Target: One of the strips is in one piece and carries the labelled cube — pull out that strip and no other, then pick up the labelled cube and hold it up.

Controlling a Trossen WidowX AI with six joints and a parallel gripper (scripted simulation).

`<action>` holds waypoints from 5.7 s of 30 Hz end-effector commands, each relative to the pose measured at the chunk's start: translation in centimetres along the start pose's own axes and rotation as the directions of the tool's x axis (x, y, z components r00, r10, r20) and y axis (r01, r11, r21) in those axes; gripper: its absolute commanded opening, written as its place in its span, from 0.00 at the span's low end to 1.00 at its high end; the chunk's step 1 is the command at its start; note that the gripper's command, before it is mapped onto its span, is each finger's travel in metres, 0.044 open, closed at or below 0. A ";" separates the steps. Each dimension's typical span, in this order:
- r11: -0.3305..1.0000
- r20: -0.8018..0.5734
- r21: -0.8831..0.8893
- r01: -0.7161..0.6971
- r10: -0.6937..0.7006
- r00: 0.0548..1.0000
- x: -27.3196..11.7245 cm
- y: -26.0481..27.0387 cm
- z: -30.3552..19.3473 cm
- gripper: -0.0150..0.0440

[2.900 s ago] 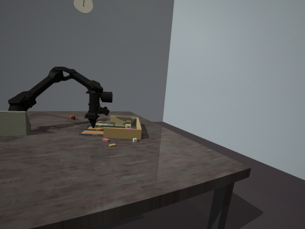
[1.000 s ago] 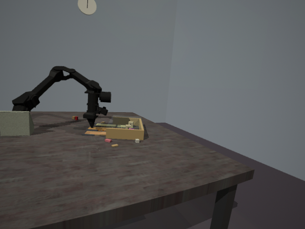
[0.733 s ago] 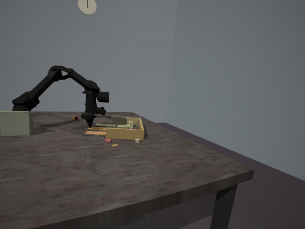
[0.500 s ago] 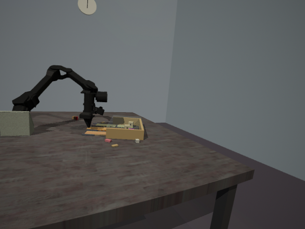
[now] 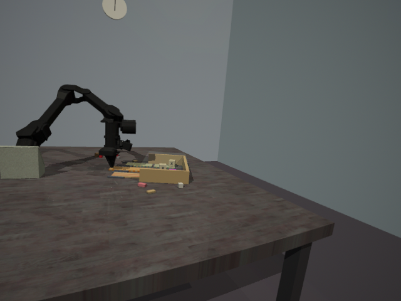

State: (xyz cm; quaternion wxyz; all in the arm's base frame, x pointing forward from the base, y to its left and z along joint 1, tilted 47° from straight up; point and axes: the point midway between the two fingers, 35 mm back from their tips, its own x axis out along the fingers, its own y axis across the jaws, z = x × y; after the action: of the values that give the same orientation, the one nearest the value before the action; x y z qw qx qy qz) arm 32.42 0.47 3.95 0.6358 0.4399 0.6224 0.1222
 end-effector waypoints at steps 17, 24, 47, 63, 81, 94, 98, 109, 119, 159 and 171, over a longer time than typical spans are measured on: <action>1.000 -0.019 0.010 -0.004 0.004 1.000 0.5 0.0 -3.5 0.25; 1.000 -0.019 0.011 -0.004 0.004 1.000 0.5 0.1 -4.5 0.25; 1.000 -0.021 0.012 -0.004 0.004 1.000 0.5 0.1 -8.0 0.25; 1.000 -0.022 0.013 -0.004 0.004 1.000 0.5 0.2 -10.4 0.25; 1.000 -0.023 0.014 -0.004 0.004 1.000 0.4 0.2 -13.0 0.25; 1.000 0.014 -0.001 -0.002 0.002 1.000 -0.3 0.5 -13.4 0.25; 1.000 -0.016 0.012 0.001 -0.001 1.000 -3.5 0.4 -13.1 0.25; 0.996 -0.021 -0.085 -0.004 0.002 1.000 -4.2 0.6 -9.7 0.61; 0.996 -0.019 -0.087 -0.004 0.002 1.000 -4.4 0.7 -5.5 1.00; 0.996 -0.013 -0.093 -0.002 0.001 1.000 -5.6 0.0 9.5 0.82; 0.996 -0.013 -0.094 -0.002 0.001 1.000 -3.6 0.1 9.6 0.68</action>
State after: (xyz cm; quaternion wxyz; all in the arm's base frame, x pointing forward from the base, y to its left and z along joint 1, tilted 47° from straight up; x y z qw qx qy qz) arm 40.34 -6.18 5.18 0.6524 0.4075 0.6197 0.1556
